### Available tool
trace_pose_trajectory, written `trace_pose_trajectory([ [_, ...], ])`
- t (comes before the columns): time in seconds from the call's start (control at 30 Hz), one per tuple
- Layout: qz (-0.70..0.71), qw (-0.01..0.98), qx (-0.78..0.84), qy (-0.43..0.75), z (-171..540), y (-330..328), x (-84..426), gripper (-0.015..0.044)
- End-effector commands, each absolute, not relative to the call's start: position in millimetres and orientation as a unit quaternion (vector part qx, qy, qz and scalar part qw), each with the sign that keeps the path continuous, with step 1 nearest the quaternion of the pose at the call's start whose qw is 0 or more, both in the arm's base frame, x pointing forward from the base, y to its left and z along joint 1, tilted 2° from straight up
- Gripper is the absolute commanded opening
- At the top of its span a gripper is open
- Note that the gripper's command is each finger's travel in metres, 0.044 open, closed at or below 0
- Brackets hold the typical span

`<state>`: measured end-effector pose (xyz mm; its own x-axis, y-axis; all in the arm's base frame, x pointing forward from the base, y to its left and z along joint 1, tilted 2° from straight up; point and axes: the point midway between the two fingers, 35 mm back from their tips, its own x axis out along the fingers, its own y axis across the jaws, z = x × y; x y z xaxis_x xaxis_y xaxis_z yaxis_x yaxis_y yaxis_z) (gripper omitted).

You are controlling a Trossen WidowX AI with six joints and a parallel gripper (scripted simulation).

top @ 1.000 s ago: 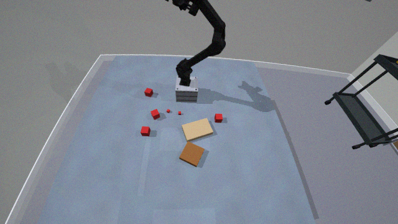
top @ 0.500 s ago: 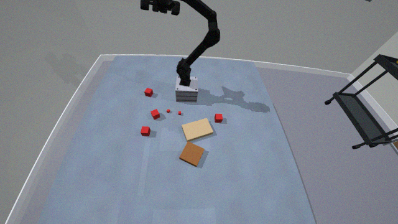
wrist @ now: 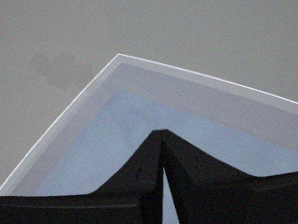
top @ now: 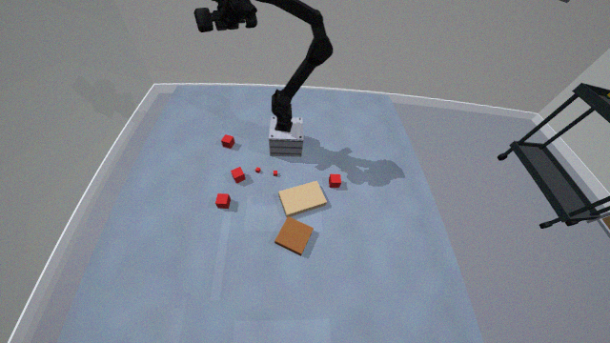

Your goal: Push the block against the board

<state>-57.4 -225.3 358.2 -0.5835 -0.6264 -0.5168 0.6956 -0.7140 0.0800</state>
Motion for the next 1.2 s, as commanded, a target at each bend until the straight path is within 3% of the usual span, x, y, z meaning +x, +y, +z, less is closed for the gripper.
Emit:
trace_pose_trajectory([
  [0.0, -0.869, 0.405, 0.267, 0.101, 348.5, -238.5, -39.3, 0.0],
  [0.6, -0.714, 0.588, 0.242, 0.292, 291.8, -278.7, 102.3, 0.0],
  [1.17, -0.516, 0.71, 0.189, 0.441, 220.6, -234.0, 239.8, 0.0],
])
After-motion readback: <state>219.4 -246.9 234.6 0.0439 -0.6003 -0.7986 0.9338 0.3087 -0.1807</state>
